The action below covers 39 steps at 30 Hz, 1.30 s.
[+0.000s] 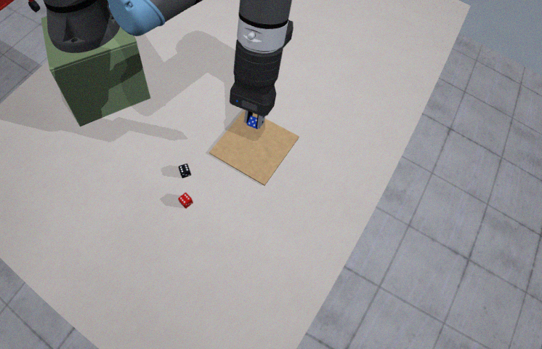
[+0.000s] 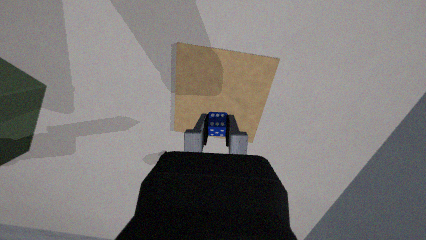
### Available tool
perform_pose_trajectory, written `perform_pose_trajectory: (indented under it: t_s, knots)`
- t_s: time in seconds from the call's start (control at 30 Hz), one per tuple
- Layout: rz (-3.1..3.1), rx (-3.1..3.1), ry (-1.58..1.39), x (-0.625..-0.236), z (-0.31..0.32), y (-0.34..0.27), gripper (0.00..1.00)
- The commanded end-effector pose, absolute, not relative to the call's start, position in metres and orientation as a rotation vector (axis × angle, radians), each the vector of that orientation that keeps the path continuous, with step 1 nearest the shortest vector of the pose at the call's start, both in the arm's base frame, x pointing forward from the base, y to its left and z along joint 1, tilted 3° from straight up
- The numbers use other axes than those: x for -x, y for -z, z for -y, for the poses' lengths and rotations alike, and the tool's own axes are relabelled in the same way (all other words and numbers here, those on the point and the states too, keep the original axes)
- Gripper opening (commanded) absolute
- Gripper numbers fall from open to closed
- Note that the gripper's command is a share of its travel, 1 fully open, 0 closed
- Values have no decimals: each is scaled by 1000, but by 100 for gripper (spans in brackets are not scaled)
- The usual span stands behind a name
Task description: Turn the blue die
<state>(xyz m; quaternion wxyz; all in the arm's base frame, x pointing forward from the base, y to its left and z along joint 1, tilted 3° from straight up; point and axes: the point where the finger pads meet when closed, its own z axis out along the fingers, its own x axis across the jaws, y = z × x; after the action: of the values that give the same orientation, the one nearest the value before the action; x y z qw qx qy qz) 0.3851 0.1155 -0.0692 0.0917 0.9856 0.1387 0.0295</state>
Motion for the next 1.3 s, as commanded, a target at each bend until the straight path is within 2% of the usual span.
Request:
perform_pose_trajectory:
  t_s: [0.0, 1.27]
  knots:
    - [-423, -2985, -68, -385, -114, 70, 40]
    - [-495, -3416, 11, -388, -107, 69, 40]
